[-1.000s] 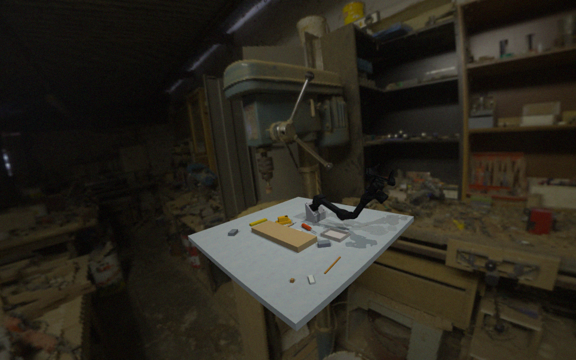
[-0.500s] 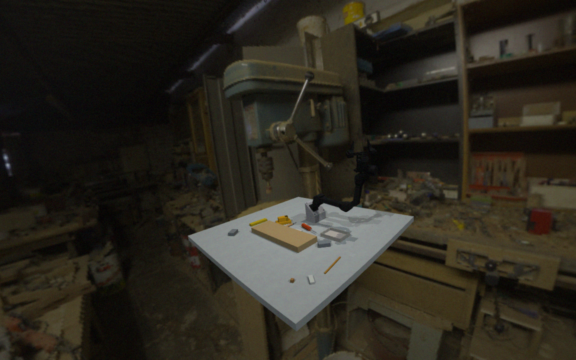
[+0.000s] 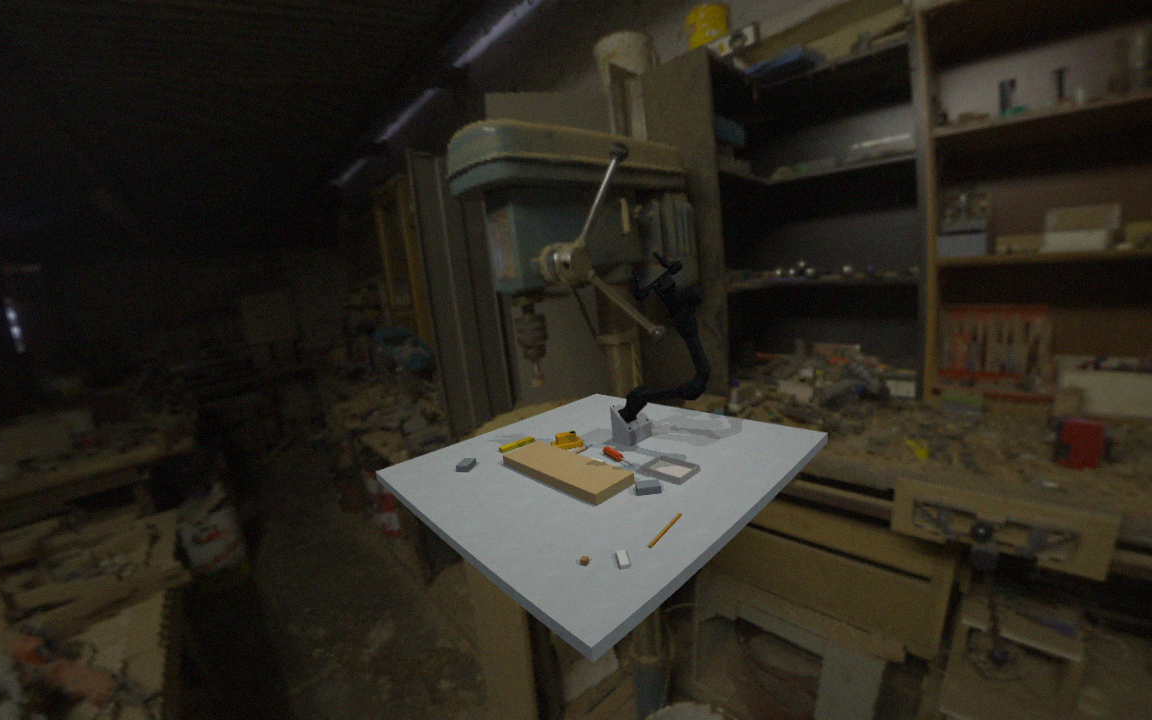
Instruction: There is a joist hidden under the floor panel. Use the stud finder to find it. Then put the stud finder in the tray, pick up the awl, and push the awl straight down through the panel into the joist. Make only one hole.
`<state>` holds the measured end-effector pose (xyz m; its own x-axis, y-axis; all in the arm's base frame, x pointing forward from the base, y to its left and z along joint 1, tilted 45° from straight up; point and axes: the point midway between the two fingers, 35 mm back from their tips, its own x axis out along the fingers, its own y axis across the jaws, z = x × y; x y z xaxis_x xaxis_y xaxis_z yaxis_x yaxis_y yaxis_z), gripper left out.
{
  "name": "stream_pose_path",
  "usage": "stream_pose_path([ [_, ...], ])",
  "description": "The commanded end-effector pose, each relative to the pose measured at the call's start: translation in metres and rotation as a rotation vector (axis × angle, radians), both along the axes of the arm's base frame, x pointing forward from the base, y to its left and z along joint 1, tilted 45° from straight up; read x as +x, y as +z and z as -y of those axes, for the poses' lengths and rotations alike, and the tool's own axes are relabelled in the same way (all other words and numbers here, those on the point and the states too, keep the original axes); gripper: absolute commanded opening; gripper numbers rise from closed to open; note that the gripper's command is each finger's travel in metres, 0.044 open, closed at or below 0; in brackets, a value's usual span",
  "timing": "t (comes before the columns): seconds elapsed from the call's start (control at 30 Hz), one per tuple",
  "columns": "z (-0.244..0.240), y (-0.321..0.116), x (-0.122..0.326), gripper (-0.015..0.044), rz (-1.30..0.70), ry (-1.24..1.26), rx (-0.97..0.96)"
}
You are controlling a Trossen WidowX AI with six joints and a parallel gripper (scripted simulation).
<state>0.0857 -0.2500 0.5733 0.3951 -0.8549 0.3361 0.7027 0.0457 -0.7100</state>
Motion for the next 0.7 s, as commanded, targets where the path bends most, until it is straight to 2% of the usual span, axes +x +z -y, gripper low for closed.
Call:
stream_pose_path([
  [0.0, 0.021, -0.022, 0.012, 0.044, 0.009, 0.019, 0.074],
  [0.33, 0.106, -0.157, 0.075, 0.044, -0.065, 0.153, 0.476],
  [0.67, 0.136, -0.307, 0.121, 0.044, -0.134, 0.243, 0.863],
])
